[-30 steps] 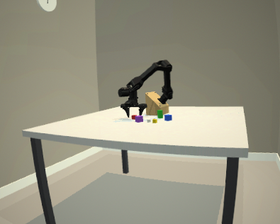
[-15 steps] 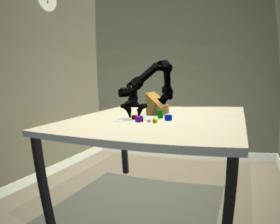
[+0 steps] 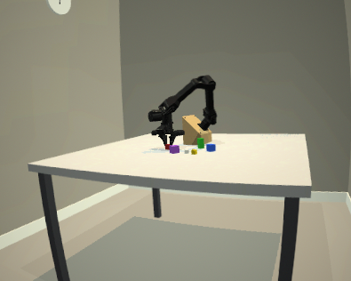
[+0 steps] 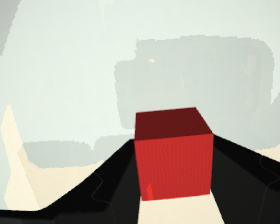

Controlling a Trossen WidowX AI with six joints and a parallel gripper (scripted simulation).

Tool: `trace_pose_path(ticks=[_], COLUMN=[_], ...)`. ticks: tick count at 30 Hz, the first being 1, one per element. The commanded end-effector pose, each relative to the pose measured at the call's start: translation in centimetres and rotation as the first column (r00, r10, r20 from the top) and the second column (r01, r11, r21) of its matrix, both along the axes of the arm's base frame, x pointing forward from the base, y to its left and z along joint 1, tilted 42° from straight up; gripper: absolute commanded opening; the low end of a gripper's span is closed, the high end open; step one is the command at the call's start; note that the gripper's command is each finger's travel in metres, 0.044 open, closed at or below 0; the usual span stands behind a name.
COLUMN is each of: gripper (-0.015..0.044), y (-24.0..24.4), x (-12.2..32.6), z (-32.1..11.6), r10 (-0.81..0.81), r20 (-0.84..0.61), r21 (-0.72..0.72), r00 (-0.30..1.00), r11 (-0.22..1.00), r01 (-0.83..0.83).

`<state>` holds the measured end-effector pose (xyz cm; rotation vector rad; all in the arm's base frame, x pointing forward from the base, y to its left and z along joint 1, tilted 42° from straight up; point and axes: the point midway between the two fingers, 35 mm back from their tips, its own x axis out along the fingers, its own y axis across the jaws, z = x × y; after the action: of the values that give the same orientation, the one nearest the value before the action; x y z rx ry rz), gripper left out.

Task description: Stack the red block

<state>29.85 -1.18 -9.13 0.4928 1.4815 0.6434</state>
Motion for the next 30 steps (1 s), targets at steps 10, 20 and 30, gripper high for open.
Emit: trace_pose_path(ticks=[10,20,30], gripper=[0.0000,0.0000,0.0000], y=[-3.9,-7.6,-7.7], x=[0.2,0.3,0.3], z=[4.3,8.4,8.8], r10=[-0.001,-0.001,-0.001], r20=[0.004,0.003,0.003], r21=[-0.004,-0.006,-0.006], r00=[1.000,1.000,1.000], r11=[1.000,1.000,1.000], r01=[0.001,0.001,0.001])
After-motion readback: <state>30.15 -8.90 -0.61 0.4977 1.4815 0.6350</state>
